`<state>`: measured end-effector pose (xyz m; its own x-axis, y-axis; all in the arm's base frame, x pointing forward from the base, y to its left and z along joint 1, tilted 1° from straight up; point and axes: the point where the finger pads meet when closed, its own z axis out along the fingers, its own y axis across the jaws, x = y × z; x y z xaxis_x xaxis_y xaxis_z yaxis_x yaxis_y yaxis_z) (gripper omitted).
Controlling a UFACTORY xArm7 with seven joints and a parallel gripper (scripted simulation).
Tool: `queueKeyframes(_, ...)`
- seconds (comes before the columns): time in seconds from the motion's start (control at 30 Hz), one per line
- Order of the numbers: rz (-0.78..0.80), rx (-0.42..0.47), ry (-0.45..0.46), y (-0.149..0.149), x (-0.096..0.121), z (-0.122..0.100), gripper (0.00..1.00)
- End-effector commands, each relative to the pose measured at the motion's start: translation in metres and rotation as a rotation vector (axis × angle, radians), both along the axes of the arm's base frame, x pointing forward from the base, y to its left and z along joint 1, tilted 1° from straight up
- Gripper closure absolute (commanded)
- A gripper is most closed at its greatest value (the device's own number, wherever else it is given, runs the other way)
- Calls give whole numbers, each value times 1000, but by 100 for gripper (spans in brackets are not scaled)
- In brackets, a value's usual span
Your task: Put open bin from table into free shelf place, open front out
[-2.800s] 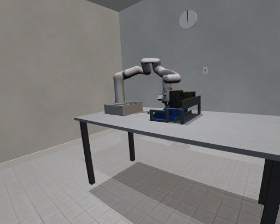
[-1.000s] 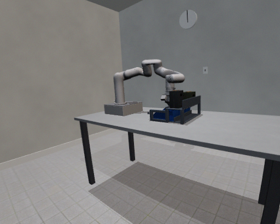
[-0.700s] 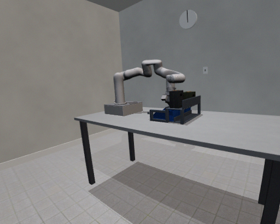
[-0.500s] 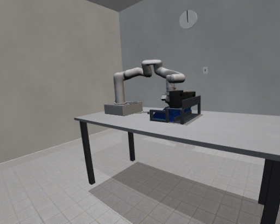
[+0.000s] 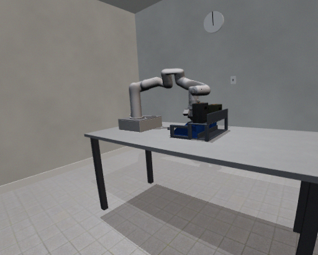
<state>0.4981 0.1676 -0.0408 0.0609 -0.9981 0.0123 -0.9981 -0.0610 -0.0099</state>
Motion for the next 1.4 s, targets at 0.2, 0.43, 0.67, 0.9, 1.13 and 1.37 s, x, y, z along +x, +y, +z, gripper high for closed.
queueKeyframes(0.2,1,1,-6,0,2,-2,100)
queueKeyframes(0.43,1,1,-6,0,2,-2,100)
queueKeyframes(0.67,0,1,-5,0,2,-2,0)
queueKeyframes(0.9,0,1,-5,0,2,-2,0)
queueKeyframes(1.13,0,1,-5,0,2,-2,0)
queueKeyframes(1.37,0,1,-5,0,2,-2,0)
